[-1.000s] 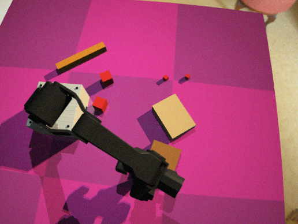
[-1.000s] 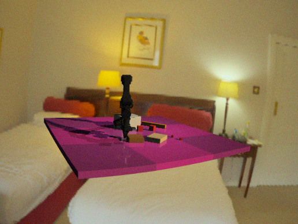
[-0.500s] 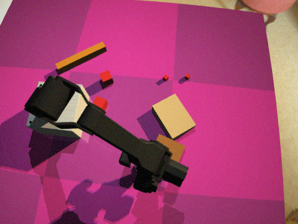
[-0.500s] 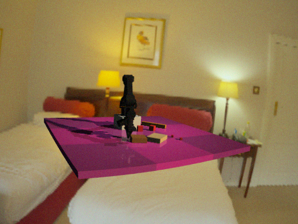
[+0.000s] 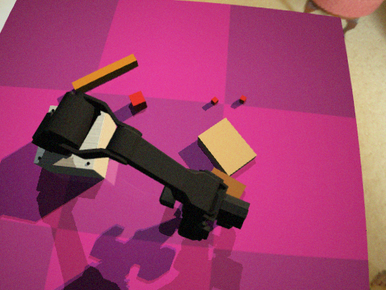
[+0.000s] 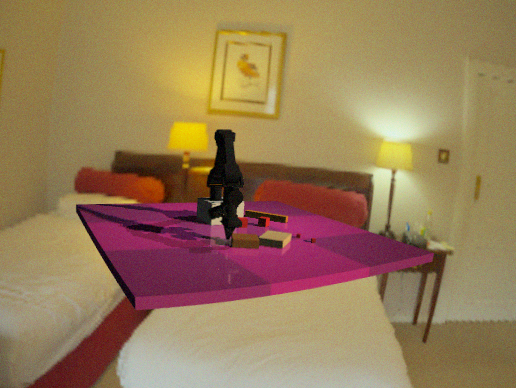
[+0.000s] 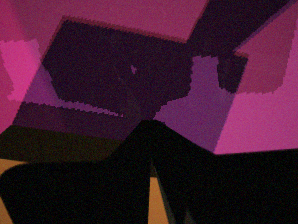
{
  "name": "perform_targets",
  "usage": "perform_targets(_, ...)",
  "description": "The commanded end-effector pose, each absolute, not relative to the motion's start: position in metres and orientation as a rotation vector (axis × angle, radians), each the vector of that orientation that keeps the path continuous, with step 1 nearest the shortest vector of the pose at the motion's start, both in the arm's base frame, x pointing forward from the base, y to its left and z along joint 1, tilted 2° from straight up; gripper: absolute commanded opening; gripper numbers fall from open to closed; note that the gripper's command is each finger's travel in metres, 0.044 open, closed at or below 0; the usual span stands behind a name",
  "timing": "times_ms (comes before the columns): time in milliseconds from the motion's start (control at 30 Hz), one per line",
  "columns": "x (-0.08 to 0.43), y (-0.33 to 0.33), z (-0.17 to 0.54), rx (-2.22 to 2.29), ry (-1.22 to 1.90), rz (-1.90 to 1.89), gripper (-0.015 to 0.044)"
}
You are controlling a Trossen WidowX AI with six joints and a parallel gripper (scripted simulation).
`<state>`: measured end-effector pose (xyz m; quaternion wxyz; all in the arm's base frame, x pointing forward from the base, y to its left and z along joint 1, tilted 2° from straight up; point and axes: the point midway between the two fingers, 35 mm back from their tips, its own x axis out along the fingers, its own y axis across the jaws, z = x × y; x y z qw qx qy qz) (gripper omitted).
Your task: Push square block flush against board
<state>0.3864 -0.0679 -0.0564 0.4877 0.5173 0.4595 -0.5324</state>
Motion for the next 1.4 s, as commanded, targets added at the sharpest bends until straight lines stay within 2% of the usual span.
perform_targets(0, 0.387, -0.059, -0.059, 1.258, 1.130, -1.294, 0.0000)
perform_targets(833, 0.403, -0.022, -0.060, 1.260, 1.131, -1.292, 0.0000)
perform_targets(1367, 0.403, -0.044, -0.059, 1.259, 1.130, -1.293, 0.0000)
